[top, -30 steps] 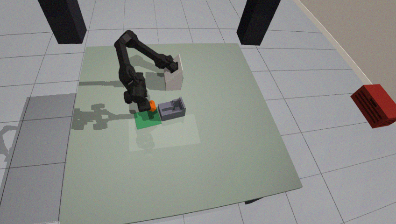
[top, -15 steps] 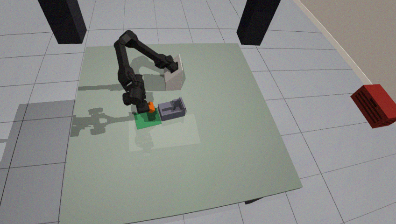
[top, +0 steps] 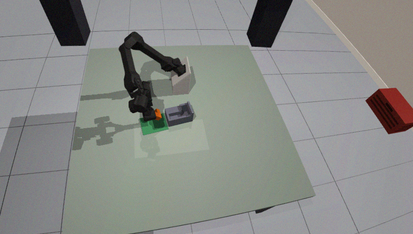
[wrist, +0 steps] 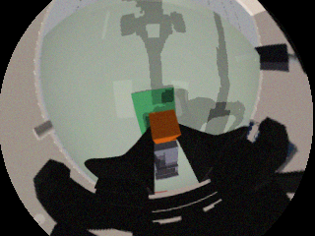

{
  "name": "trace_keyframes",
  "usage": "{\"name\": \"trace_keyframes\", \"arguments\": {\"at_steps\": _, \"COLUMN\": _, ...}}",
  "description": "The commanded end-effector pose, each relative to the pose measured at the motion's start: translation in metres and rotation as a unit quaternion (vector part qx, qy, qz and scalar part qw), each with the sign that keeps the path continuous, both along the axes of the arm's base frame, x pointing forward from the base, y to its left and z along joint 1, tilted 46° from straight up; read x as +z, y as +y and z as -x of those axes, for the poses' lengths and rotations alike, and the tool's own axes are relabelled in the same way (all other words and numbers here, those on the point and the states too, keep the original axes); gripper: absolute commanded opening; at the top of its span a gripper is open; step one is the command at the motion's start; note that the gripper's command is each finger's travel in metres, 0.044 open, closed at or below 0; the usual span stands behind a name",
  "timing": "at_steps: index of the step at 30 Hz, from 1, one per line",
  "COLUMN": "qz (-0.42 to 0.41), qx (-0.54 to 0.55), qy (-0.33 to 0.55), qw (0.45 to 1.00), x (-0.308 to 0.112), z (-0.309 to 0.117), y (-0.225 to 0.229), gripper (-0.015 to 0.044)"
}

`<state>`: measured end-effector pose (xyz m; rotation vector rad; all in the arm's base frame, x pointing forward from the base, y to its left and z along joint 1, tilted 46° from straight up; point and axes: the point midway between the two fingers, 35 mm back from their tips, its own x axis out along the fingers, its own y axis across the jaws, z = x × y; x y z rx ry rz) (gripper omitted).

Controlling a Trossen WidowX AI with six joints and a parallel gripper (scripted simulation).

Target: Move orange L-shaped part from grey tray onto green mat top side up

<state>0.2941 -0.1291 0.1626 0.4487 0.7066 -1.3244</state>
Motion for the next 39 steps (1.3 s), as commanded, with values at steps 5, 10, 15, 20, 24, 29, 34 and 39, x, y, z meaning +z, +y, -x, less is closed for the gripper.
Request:
{"name": "trace_keyframes", "arguments": {"at_steps": 5, "qz": -0.001, "qx": 0.002, "qy": 0.002, "qw": 1.0, "x": -0.01, "z": -0.001, "y": -0.008, "gripper": 0.0}}
{"name": "trace_keyframes", "arguments": {"at_steps": 10, "qz": -0.001, "qx": 0.002, "qy": 0.002, "qw": 1.0, "x": -0.015, "z": -0.002, "y": -0.014, "gripper": 0.0}}
{"name": "trace_keyframes", "arguments": {"at_steps": 15, "qz": -0.001, "qx": 0.002, "qy": 0.002, "qw": 1.0, "x": -0.021, "z": -0.002, "y": -0.02, "gripper": 0.0}}
{"name": "trace_keyframes", "arguments": {"at_steps": 20, "qz": 0.0, "qx": 0.002, "qy": 0.002, "qw": 1.0, "x": -0.026, "z": -0.003, "y": -0.025, "gripper": 0.0}}
{"name": "trace_keyframes", "arguments": {"at_steps": 24, "qz": 0.0, "qx": 0.002, "qy": 0.002, "qw": 1.0, "x": -0.03, "z": -0.003, "y": -0.03, "gripper": 0.0}}
{"name": "trace_keyframes", "arguments": {"at_steps": 29, "qz": 0.0, "qx": 0.002, "qy": 0.002, "qw": 1.0, "x": -0.031, "z": -0.003, "y": -0.031, "gripper": 0.0}}
{"name": "trace_keyframes", "arguments": {"at_steps": 34, "qz": 0.0, "qx": 0.002, "qy": 0.002, "qw": 1.0, "x": -0.031, "z": -0.003, "y": -0.031, "gripper": 0.0}}
{"name": "trace_keyframes", "arguments": {"at_steps": 39, "qz": 0.001, "qx": 0.0, "qy": 0.001, "qw": 1.0, "x": -0.031, "z": -0.003, "y": -0.031, "gripper": 0.0079}}
